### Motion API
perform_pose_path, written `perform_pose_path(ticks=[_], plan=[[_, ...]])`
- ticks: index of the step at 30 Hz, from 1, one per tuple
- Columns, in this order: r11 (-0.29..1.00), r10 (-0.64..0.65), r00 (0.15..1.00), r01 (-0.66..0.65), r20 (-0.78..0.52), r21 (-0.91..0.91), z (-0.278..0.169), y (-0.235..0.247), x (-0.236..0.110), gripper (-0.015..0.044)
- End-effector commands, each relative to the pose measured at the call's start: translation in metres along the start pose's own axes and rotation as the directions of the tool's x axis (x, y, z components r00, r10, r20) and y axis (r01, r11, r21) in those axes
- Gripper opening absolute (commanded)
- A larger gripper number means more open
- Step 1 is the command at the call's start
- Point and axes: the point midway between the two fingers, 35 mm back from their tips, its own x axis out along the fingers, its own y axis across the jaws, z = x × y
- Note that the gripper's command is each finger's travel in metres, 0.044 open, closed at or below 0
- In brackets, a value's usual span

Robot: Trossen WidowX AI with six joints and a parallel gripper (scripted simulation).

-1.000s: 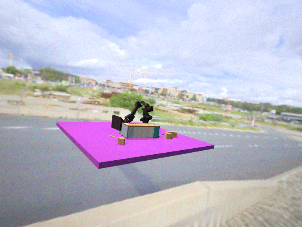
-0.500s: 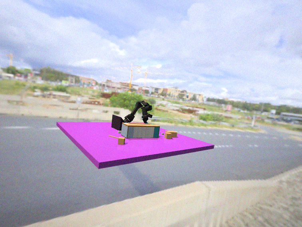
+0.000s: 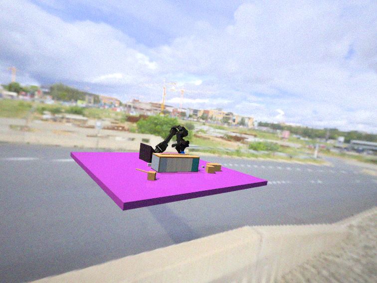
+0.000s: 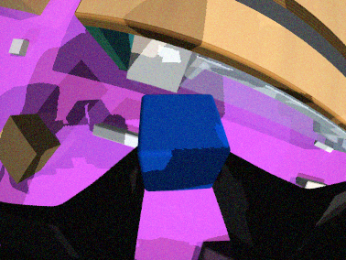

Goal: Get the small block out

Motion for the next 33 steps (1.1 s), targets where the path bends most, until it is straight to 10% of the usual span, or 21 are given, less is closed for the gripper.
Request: perform_pose_path(ticks=[1, 15, 33], plan=[[0.989, 0.012, 1.0, -0.012, 0.0, 0.149, 0.001, -0.001, -0.002, 0.0], [0.73, 0.052, 0.999, -0.047, 0.014, 0.682, 0.0, -0.005, -0.014, 0.0], [0.044, 0.104, 0.993, -0.056, 0.051, 0.997, 0.001, -0.008, -0.029, 0.0]])
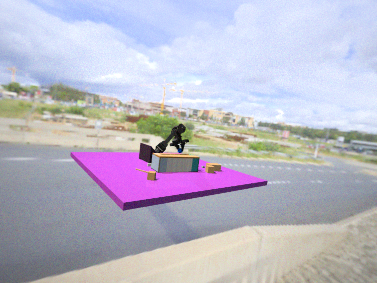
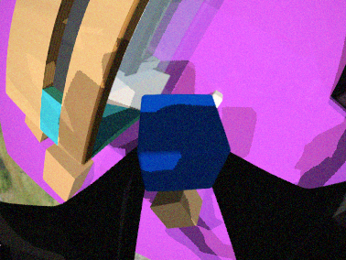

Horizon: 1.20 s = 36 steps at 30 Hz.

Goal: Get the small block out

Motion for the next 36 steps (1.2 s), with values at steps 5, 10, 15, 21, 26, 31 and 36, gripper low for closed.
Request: perform_pose_path(ticks=[5, 10, 15, 21, 26, 31, 36], plan=[[0.948, 0.024, 0.999, -0.016, -0.021, 0.317, 0.001, 0.002, -0.007, 0.0], [0.859, 0.041, 0.999, -0.019, -0.033, 0.512, 0.002, 0.003, -0.011, 0.0], [0.73, 0.061, 0.997, -0.015, -0.043, 0.683, 0.002, 0.004, -0.016, 0.0], [0.533, 0.086, 0.995, 0.001, -0.055, 0.846, 0.002, 0.006, -0.022, 0.0], [0.343, 0.108, 0.992, 0.023, -0.064, 0.939, 0.003, 0.007, -0.027, 0.0], [0.166, 0.128, 0.989, 0.049, -0.071, 0.985, 0.003, 0.008, -0.031, 0.0], [0.159, 0.129, 0.989, 0.05, -0.071, 0.986, 0.003, 0.008, -0.032, 0.0]])
